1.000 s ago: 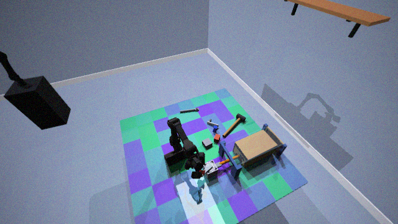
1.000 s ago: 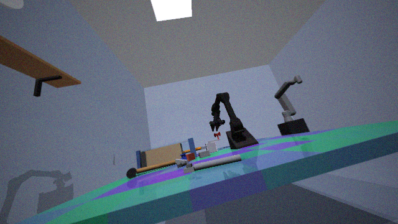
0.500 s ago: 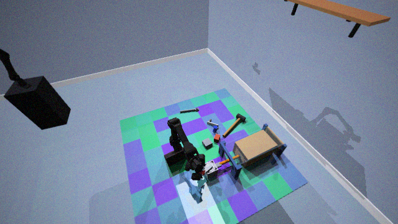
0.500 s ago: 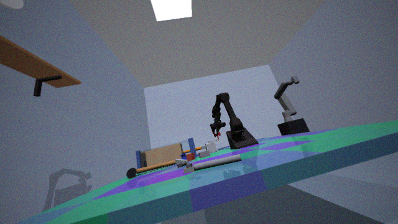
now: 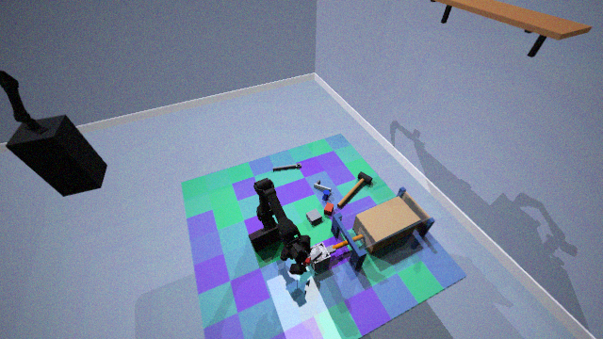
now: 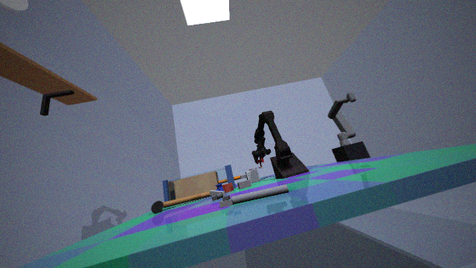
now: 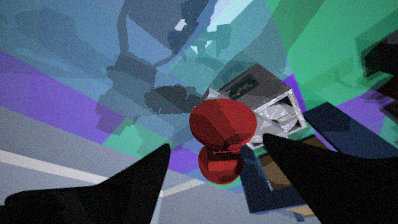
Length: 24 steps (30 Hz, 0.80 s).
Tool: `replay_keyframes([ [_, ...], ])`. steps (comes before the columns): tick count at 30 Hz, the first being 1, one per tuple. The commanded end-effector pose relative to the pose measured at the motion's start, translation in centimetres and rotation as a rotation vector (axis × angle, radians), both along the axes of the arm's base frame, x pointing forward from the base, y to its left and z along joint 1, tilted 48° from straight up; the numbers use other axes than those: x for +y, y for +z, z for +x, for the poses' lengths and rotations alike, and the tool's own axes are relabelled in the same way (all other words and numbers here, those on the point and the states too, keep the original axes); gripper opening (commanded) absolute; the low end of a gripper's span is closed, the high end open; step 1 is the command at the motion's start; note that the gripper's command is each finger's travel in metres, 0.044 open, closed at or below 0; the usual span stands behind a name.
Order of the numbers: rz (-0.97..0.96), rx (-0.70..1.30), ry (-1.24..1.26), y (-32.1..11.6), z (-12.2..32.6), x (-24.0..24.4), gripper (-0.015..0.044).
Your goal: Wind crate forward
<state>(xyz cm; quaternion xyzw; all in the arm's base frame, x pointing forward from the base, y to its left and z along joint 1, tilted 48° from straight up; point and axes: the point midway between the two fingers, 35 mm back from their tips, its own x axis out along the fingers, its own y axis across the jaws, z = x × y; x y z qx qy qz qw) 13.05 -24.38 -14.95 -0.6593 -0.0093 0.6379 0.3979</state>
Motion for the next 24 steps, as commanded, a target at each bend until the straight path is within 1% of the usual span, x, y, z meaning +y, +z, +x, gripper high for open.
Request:
replay_keyframes([
  [1, 0.011, 0.005, -0.008, -0.24, -0.14, 0.63, 0.044],
  [6, 0.011, 0.005, -0.008, -0.24, -0.14, 0.63, 0.044],
  [21, 0.001, 0.001, -0.001, -0.16, -0.07, 0.25, 0.0046],
  [24, 0.001, 0.001, -0.001, -0.16, -0.07, 0.25, 0.0026],
])
